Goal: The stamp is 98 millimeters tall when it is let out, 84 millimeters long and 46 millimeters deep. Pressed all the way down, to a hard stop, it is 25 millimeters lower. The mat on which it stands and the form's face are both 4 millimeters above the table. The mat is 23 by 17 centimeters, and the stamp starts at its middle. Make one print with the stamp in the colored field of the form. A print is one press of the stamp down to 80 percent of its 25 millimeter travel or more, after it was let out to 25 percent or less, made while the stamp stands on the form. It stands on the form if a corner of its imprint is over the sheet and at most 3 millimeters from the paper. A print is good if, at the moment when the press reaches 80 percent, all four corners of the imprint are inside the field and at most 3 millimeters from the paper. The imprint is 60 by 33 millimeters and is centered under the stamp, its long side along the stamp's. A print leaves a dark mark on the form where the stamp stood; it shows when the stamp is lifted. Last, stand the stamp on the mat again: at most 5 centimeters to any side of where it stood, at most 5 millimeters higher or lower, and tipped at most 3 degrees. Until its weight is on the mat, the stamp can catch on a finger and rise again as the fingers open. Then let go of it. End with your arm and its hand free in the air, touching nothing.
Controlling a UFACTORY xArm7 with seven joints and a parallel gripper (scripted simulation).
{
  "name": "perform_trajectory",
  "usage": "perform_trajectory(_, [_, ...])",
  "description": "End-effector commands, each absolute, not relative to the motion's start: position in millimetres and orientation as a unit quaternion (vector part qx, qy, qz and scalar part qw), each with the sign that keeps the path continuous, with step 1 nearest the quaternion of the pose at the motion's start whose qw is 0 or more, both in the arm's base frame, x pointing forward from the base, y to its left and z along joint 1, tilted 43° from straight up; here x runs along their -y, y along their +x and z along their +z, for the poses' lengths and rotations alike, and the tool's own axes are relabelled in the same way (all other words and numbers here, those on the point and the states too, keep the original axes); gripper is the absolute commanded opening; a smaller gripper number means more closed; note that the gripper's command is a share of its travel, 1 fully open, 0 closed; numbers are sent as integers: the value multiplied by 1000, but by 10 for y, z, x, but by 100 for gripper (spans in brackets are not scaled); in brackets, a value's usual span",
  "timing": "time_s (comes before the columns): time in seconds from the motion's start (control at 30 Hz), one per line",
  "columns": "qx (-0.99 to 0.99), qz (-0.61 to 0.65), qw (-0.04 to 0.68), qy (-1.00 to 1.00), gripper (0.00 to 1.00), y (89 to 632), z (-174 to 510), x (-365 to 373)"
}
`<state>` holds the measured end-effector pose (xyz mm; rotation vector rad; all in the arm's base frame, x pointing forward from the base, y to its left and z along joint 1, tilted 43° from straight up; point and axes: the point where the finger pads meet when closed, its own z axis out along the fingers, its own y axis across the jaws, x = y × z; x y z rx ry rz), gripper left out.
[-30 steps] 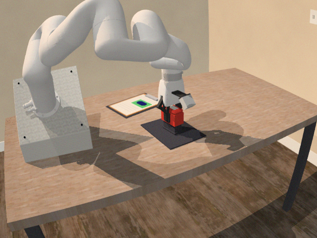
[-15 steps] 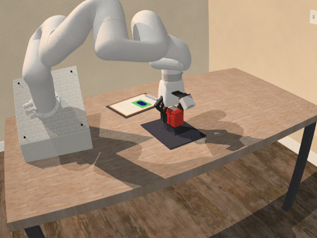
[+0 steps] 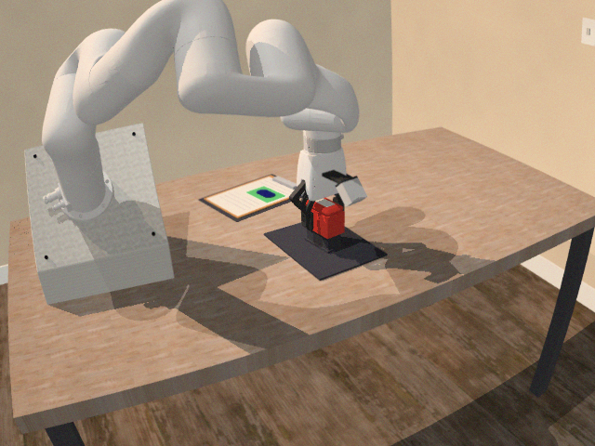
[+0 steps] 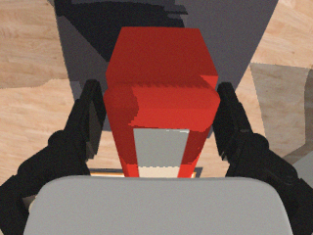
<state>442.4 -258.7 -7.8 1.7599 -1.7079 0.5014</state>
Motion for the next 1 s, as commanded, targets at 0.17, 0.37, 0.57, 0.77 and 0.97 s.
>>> perform_trajectory(0.17, [647,192,312,668,89,4444,-68,2572])
perform_trajectory(0.37, [647,192,312,668,89,4444,-68,2572])
perform_trajectory(0.57, [647,192,312,668,89,4444,-68,2572])
perform_trajectory(0.77, [647,192,312,668,89,4522,316,2222])
perform_trajectory(0.97, [647,192,312,668,89,4577,591,1973])
